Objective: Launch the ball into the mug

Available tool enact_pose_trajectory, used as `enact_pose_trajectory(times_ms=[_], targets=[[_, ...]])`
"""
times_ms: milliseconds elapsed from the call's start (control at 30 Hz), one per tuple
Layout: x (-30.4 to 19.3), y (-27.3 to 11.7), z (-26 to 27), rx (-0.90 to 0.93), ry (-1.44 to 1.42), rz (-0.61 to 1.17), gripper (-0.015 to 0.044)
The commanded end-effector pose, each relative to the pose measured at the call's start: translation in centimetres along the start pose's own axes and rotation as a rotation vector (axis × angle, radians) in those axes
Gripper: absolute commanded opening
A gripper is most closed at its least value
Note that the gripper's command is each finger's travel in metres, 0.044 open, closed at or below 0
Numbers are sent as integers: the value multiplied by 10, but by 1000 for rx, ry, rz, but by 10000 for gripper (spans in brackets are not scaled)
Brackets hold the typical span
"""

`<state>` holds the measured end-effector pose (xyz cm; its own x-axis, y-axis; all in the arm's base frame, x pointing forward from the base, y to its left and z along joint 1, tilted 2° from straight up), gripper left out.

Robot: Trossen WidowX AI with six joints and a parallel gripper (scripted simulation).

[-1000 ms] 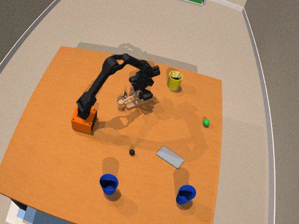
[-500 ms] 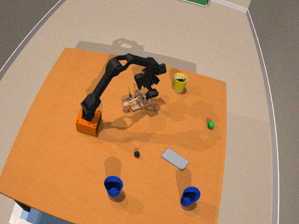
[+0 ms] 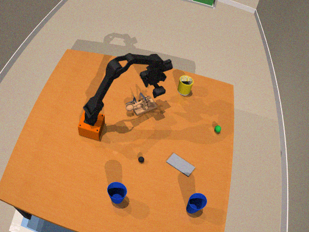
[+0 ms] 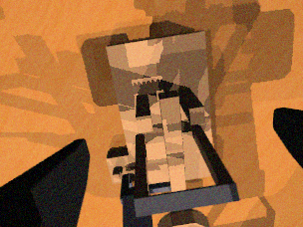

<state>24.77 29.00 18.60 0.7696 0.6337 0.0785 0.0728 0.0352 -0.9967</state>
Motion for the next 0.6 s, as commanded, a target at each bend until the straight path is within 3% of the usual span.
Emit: enact_pose_trajectory(times_ms=[0,567], targets=[[-3,29,0,-2,-2,19,440],[-2,49,0,-2,-2,19,440]])
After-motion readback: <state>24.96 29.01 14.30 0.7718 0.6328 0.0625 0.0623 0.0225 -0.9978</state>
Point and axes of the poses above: the point midway between the two fingers, 35 mm back from their tips, its own y axis out along the fingers, its own z axis across the jaws, x = y × z, the point moved 10 cm from there along -y, back along the fingers, and after that the axes turned 9 degrees about y, right-handed, at the moved point
